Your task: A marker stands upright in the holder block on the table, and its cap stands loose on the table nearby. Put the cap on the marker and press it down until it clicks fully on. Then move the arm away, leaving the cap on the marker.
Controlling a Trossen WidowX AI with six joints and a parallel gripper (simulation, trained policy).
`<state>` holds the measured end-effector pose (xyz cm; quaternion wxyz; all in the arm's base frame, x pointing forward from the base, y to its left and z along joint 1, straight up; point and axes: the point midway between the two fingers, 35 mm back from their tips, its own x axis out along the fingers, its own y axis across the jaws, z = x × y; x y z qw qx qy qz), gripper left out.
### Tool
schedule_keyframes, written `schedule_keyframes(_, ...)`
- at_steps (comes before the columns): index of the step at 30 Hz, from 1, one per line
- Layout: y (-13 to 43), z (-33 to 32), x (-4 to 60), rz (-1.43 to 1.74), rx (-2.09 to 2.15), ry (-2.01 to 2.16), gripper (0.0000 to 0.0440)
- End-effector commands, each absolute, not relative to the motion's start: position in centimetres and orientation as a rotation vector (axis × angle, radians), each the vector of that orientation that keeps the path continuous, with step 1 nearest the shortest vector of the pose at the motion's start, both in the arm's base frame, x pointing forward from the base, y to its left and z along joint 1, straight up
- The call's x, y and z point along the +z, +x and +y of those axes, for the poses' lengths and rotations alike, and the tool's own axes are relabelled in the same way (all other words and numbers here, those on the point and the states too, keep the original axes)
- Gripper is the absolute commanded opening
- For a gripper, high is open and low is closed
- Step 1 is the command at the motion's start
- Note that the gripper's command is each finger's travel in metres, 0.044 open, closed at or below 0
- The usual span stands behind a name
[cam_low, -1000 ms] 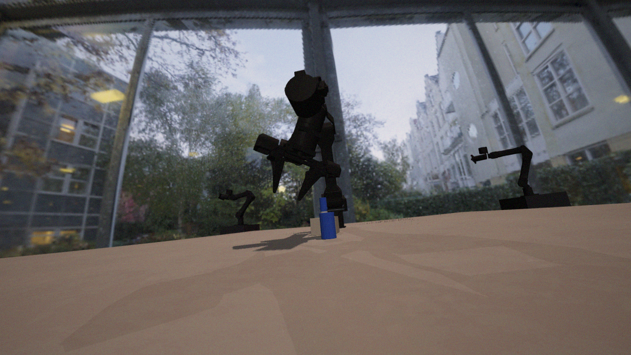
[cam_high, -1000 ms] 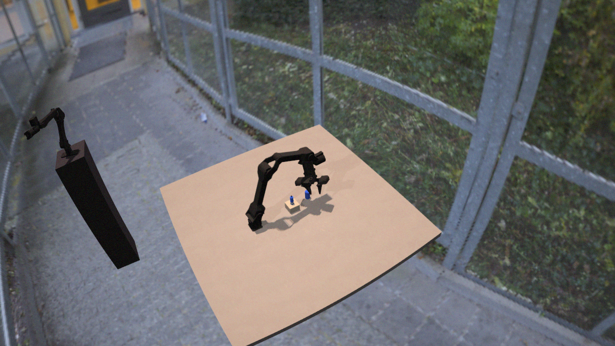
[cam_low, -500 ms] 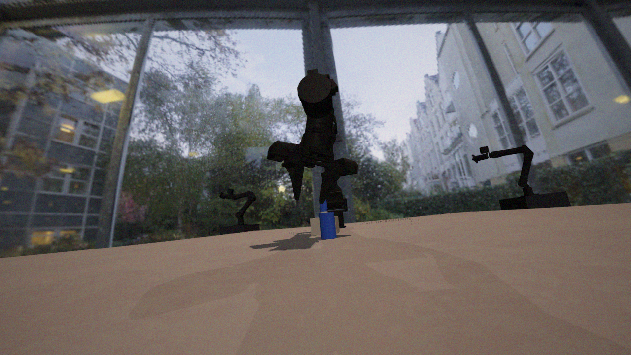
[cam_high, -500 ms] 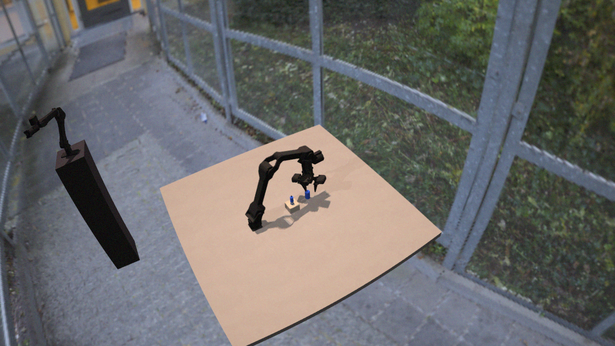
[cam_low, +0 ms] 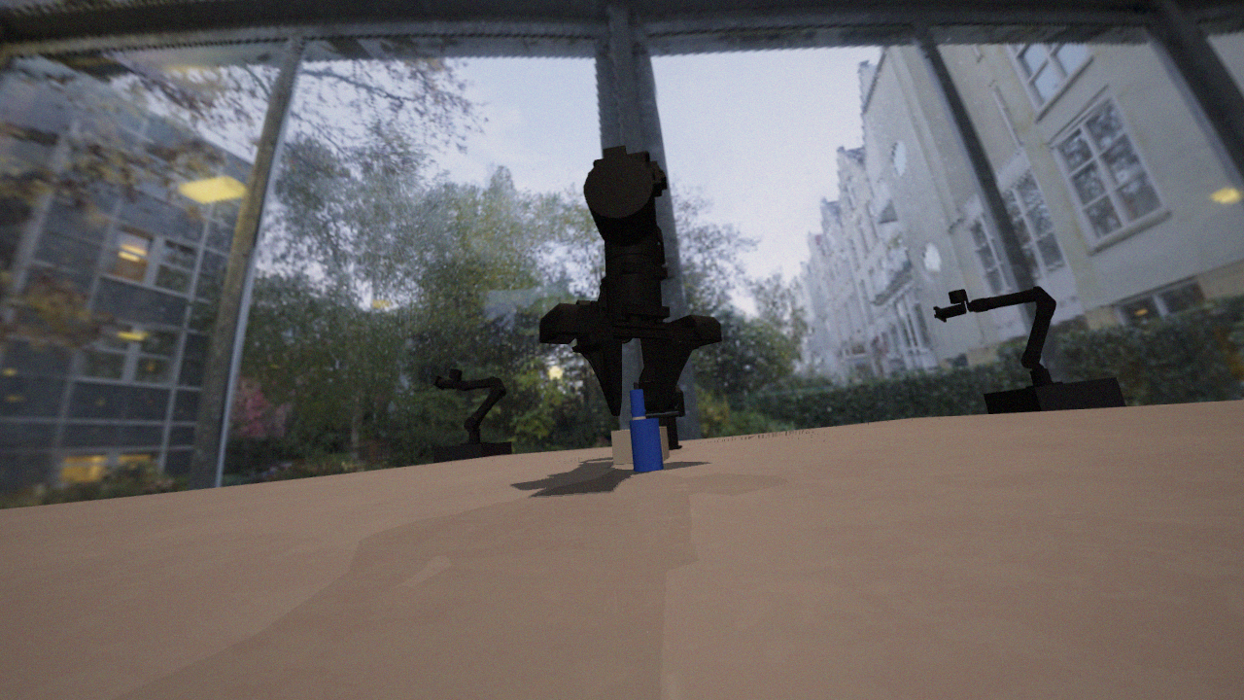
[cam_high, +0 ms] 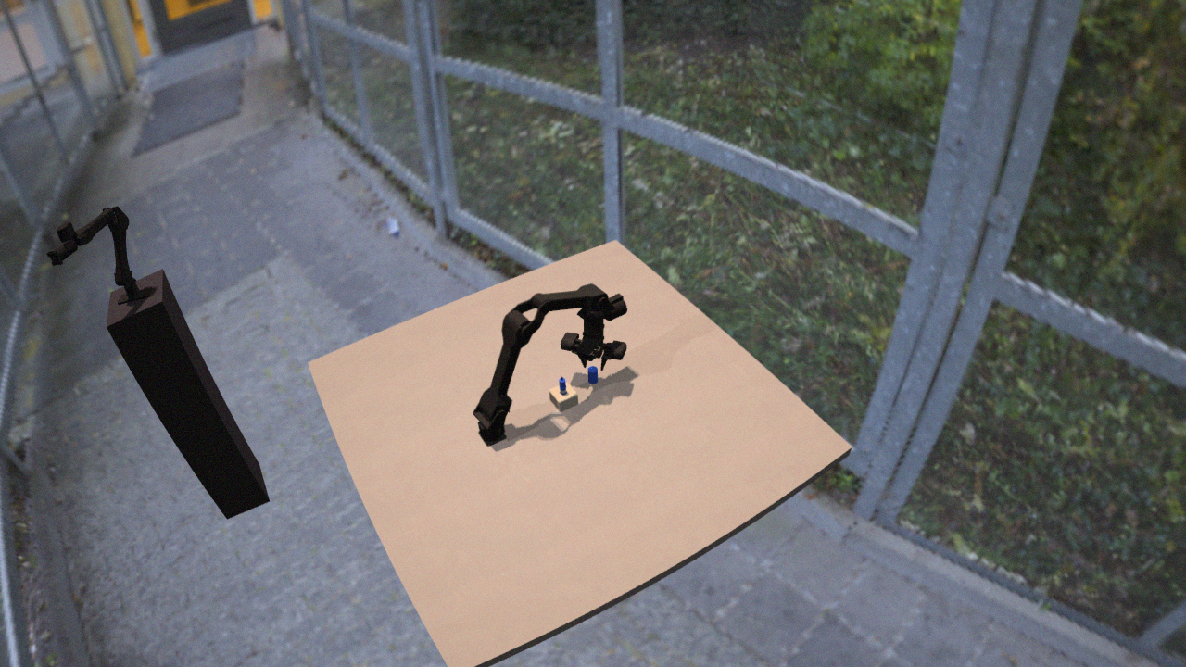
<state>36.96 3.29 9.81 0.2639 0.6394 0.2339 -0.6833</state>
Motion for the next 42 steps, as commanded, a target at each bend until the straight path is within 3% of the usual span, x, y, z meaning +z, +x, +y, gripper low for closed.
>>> schedule_keyframes(1,36.9,3.6,8.8,0.686,-1.866,1.730,0.0238)
schedule_keyframes(12,36.5,3.6,6.2,0.765,-1.904,1.703,0.0204)
schedule_keyframes(18,36.2,3.3,6.4,0.756,-1.893,1.694,0.0065)
schedule_keyframes(28,36.1,3.0,10.1,0.718,-1.840,1.724,0.0029)
schedule_keyframes(42,34.7,2.7,14.5,0.704,-1.827,1.763,0.0026)
